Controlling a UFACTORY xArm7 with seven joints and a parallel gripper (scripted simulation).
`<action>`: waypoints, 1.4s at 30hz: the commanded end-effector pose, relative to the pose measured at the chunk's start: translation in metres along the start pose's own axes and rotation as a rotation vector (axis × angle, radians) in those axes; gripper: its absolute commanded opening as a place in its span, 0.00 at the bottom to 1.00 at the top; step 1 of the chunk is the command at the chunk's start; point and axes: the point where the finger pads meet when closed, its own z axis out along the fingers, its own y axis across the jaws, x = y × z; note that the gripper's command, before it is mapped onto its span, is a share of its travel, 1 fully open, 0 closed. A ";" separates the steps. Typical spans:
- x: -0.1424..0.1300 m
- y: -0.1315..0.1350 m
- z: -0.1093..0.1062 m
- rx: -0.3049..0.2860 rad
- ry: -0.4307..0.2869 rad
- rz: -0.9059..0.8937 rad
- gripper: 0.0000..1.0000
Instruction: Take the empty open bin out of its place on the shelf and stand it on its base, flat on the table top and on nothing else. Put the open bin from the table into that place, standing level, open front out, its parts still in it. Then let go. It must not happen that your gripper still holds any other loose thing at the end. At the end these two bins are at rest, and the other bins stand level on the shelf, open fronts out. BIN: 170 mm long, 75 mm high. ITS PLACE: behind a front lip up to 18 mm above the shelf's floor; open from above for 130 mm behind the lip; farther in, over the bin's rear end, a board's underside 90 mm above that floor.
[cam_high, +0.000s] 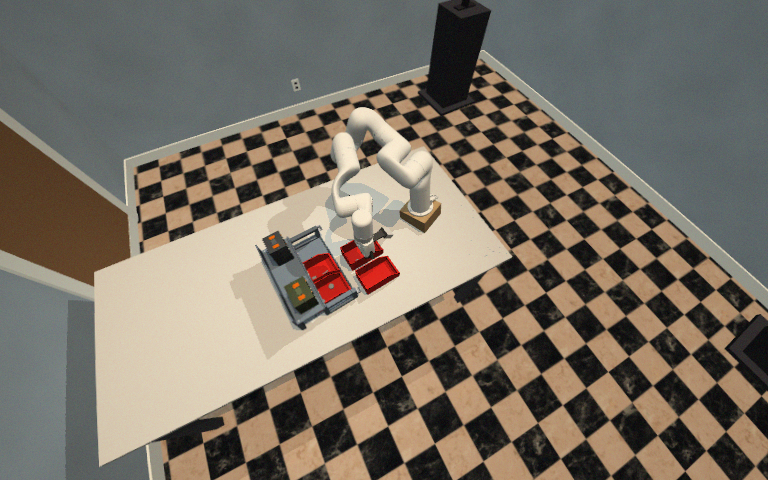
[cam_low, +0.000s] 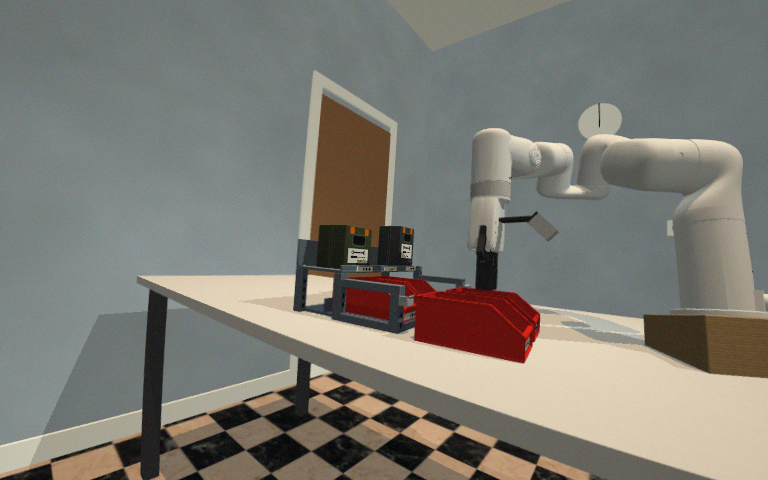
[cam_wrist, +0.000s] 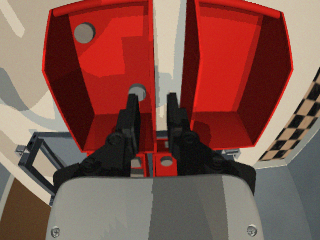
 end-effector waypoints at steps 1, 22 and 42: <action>-0.001 0.000 -0.001 -0.001 -0.003 0.000 0.26; -0.001 0.000 0.017 -0.001 -0.003 0.000 0.26; -0.001 0.000 0.039 -0.001 -0.003 0.000 0.26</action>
